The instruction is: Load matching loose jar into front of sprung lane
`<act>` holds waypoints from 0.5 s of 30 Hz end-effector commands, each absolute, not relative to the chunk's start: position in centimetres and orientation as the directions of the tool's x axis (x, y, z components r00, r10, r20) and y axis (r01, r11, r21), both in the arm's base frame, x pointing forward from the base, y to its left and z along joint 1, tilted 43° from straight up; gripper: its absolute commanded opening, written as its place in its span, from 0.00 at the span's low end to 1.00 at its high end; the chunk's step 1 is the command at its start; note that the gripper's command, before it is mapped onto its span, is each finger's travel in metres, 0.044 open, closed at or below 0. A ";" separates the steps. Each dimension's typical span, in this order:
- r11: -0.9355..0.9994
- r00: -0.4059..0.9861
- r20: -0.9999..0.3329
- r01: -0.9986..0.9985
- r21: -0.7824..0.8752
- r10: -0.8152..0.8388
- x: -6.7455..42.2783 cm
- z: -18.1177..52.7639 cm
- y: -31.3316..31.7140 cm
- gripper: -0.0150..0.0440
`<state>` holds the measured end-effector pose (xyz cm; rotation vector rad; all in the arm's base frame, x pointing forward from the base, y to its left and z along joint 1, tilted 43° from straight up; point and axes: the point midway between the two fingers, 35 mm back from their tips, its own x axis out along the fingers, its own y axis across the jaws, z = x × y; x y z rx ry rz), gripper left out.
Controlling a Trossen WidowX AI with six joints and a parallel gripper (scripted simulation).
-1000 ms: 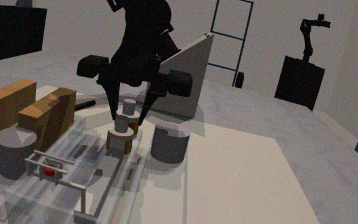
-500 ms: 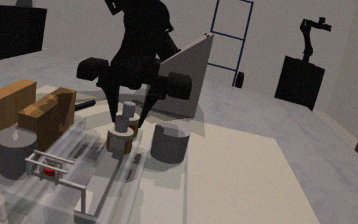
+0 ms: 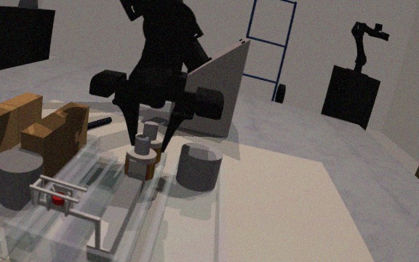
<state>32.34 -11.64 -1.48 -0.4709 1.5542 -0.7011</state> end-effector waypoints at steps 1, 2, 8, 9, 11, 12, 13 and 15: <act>0.722 -0.103 -0.730 0.113 -0.683 -0.675 32.6 -1.5 -11.8 0.25; 0.721 -0.103 -0.730 0.113 -0.683 -0.675 32.5 -1.5 -11.9 0.25; 0.721 -0.103 -0.730 0.113 -0.683 -0.675 32.5 -1.6 -12.0 0.25; 0.721 -0.103 -0.730 0.113 -0.683 -0.675 32.5 -1.6 -12.0 0.25; 0.721 -0.103 -0.730 0.113 -0.683 -0.675 32.5 -1.7 -12.0 0.25; 0.721 -0.103 -0.730 0.113 -0.683 -0.675 32.5 -1.7 -12.1 0.25; 0.721 -0.103 -0.730 0.113 -0.683 -0.675 32.4 -1.7 -12.1 0.25; 0.721 -0.103 -0.730 0.113 -0.683 -0.676 32.4 -1.8 -12.1 0.25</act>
